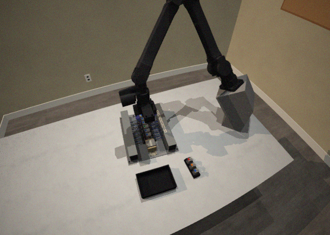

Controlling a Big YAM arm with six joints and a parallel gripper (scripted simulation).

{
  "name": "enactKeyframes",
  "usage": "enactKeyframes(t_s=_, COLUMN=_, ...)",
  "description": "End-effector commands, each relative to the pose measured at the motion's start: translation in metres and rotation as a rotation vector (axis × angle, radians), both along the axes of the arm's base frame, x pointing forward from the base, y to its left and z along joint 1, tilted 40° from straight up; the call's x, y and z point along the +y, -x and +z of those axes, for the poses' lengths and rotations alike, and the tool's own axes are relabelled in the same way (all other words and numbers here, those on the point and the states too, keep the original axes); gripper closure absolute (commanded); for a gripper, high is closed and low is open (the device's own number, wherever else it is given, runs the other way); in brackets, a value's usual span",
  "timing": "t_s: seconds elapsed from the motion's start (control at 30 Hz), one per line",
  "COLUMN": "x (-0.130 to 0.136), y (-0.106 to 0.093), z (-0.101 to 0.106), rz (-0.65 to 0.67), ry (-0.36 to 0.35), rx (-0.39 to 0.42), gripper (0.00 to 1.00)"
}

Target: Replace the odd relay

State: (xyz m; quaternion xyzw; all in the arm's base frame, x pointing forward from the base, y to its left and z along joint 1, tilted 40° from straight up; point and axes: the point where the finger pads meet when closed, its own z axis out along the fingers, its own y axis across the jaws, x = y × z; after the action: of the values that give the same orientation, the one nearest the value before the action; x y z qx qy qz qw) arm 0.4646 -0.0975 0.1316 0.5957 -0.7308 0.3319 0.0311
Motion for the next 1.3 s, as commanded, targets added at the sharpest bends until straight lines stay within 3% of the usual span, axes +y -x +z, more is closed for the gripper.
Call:
enactKeyframes(t_s=0.0, x=0.0033, y=-0.0150, z=0.0365, rz=0.005, ry=0.000, rx=-0.071, gripper=0.41)
enactKeyframes(t_s=1.27, x=0.0014, y=-0.0167, z=0.0408, rz=0.010, ry=0.003, rx=-0.066, gripper=0.41)
